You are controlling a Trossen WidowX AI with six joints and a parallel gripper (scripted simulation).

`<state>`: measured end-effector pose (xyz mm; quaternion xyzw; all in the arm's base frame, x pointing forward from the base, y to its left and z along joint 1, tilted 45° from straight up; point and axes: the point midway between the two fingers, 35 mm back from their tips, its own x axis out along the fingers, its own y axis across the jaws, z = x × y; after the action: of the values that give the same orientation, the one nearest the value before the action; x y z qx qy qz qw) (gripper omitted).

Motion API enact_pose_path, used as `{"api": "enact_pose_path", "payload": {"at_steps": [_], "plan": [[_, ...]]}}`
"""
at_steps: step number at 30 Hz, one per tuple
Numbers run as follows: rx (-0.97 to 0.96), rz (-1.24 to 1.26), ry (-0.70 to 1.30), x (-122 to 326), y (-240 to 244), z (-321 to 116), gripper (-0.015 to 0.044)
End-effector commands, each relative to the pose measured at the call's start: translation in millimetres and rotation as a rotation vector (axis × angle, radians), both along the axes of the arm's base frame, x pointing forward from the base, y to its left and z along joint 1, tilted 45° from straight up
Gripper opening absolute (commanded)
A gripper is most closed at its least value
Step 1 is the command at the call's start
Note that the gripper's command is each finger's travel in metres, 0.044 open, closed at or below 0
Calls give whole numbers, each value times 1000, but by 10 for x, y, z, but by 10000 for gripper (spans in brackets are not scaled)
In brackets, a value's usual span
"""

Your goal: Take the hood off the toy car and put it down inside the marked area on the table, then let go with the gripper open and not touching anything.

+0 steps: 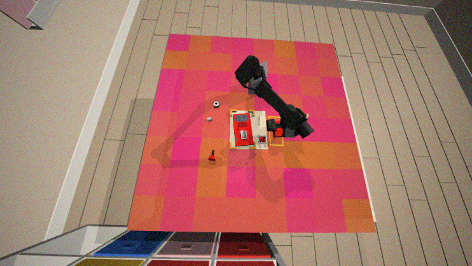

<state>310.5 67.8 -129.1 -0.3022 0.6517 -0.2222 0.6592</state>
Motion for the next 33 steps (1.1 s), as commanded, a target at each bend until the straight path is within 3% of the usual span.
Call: {"api": "enact_pose_path", "payload": {"at_steps": [1,33], "plan": [[-9,6,10,-26,-42,-33,0],[-11,5,9,-31,-166,-147,0]]}}
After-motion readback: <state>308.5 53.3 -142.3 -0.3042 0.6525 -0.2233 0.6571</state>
